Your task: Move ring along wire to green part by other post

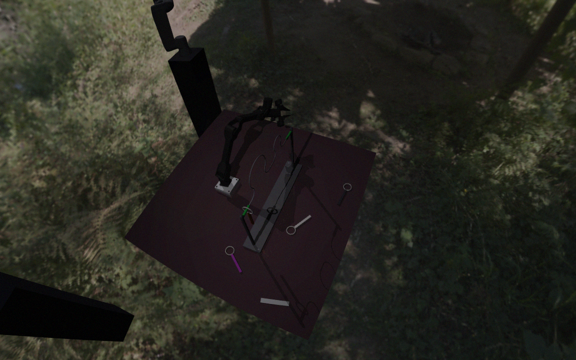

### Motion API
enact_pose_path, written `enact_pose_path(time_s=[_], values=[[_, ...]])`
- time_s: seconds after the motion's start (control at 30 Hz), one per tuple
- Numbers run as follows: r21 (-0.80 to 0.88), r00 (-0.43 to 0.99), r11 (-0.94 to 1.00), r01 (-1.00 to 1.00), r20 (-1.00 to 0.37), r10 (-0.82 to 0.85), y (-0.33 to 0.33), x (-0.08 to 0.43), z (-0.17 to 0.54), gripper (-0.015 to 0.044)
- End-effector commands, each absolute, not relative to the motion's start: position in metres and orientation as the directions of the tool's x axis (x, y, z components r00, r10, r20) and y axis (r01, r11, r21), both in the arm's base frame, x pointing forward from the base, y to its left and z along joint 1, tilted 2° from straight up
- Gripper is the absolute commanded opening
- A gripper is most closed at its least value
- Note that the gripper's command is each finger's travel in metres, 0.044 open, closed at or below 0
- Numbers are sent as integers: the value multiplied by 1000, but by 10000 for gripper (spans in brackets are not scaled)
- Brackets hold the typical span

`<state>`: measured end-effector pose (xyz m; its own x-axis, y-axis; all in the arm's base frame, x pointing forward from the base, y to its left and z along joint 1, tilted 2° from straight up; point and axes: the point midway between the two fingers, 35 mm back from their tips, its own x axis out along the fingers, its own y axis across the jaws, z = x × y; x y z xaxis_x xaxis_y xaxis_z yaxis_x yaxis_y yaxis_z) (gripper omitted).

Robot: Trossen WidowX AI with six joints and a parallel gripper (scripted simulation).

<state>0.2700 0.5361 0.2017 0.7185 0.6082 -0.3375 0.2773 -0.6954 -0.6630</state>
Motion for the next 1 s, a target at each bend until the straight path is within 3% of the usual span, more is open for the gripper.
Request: enact_pose_path(time_s=[0.0,0.5,0.97], values=[[-718,689,-659,221,-363,627,523,280,198,160],[-828,569,-559,-49,-483,665,467,307,167,160],[-818,445,-450,-358,-573,688,406,317,140,160]])
